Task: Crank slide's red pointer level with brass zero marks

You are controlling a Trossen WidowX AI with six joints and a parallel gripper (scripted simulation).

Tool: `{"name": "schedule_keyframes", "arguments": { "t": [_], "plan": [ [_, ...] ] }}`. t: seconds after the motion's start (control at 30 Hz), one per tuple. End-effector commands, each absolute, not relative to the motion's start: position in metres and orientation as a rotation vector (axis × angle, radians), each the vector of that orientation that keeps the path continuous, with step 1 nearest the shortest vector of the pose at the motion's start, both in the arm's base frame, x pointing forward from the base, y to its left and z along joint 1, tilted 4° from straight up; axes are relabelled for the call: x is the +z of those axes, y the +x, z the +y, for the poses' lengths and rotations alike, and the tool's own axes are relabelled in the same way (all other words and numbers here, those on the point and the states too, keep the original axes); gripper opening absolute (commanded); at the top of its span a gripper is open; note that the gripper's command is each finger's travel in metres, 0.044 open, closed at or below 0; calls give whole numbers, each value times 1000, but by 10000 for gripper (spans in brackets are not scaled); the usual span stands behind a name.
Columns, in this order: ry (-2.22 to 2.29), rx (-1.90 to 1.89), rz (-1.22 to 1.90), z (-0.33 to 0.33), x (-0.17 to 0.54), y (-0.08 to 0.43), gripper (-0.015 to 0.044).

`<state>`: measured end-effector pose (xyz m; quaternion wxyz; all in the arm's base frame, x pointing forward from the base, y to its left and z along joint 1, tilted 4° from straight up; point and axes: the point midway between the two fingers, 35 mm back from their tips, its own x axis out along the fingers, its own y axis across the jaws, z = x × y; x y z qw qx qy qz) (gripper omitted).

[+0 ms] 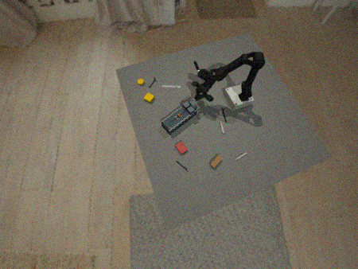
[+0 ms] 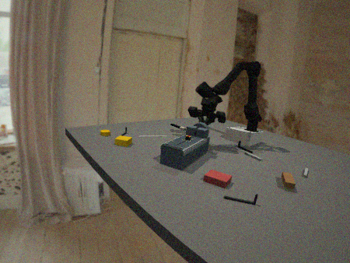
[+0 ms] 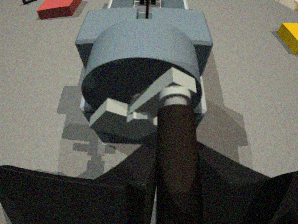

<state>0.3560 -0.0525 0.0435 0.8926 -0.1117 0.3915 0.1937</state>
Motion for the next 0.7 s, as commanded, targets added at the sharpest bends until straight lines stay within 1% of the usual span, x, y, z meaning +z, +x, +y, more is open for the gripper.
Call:
{"name": "schedule_keyframes", "arguments": {
  "t": [0.0,0.67],
  "plan": [
    [-235,404,812,-53,43,356,0],
    [-236,404,812,-59,38,359,0]
  ]
}}
